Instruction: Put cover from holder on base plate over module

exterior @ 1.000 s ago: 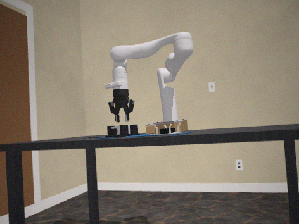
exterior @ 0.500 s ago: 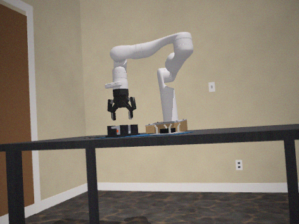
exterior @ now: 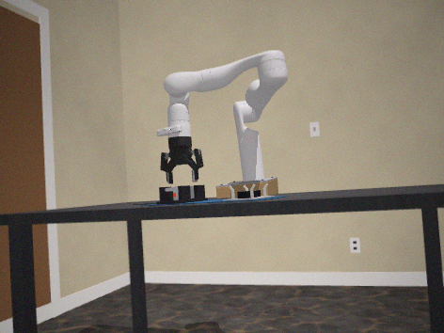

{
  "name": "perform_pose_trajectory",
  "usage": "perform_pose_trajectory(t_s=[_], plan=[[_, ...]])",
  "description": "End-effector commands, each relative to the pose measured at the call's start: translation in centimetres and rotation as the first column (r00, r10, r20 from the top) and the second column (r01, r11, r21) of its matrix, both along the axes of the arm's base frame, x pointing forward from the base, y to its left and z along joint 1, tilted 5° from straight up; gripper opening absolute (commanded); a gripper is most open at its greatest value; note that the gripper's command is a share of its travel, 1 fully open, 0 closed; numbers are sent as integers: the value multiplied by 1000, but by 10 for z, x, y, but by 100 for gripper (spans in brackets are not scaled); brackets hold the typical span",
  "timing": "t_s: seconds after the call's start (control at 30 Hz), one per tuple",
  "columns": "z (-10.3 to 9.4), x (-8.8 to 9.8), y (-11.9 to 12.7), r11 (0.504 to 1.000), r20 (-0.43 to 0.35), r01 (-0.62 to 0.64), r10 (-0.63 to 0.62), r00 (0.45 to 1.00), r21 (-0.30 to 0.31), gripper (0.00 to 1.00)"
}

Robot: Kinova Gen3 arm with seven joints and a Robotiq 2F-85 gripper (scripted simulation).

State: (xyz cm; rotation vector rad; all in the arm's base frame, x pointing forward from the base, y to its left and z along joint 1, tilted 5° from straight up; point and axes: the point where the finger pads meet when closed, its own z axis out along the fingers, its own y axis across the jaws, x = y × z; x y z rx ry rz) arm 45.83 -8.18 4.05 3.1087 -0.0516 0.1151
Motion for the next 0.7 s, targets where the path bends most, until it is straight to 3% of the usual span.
perform_pose_trajectory(t_s=[0.0, 0.1, 0.67], plan=[[-18, 0, -3, 1000, -3, 0, 0, 1000, -7, 100], [-33, 2, -2, 1000, -1, 0, 0, 1000, -6, 100], [-37, 3, -4, 1000, -1, 0, 0, 1000, -6, 100]])
